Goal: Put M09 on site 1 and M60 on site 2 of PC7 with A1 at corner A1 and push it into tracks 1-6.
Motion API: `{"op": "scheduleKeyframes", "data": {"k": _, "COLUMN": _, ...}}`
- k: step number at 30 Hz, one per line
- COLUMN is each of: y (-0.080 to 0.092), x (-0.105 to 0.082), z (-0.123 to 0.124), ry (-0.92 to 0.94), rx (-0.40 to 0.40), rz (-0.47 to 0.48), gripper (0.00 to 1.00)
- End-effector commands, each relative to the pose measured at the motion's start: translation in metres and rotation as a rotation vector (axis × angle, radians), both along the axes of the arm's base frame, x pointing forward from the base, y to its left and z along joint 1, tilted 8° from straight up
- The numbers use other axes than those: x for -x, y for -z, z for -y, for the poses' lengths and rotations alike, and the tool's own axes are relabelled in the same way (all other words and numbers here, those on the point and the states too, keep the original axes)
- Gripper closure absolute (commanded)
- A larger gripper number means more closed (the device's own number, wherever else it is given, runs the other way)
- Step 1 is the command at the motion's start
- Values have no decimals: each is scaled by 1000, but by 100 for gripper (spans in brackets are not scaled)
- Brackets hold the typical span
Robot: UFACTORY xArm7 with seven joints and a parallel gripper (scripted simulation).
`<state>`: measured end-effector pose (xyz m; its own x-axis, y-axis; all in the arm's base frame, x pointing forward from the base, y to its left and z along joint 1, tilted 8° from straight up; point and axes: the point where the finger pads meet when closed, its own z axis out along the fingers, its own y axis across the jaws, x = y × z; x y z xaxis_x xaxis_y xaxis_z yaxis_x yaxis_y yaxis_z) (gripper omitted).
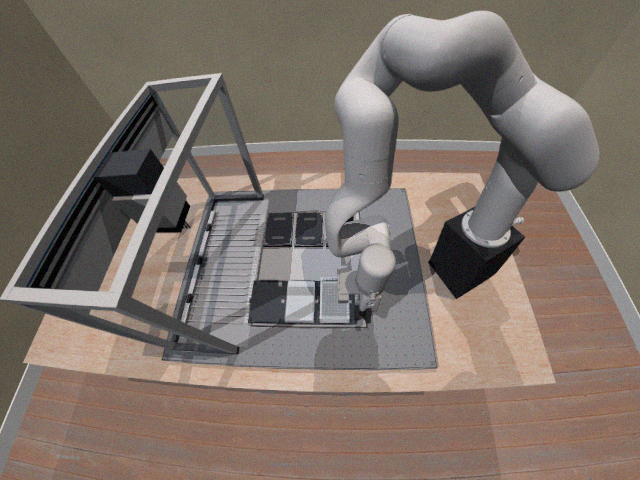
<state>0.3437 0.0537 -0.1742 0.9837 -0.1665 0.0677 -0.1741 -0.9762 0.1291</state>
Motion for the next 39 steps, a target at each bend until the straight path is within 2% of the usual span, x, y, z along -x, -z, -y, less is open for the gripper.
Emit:
{"op": "scheduleKeyframes", "data": {"k": 1, "y": -1, "x": -5, "z": 0, "ry": -1, "rx": -1, "rz": 1, "gripper": 18}}
{"op": "scheduleKeyframes", "data": {"k": 39, "y": -4, "x": -39, "z": 6, "ry": -1, "rx": -1, "rz": 2, "gripper": 18}}
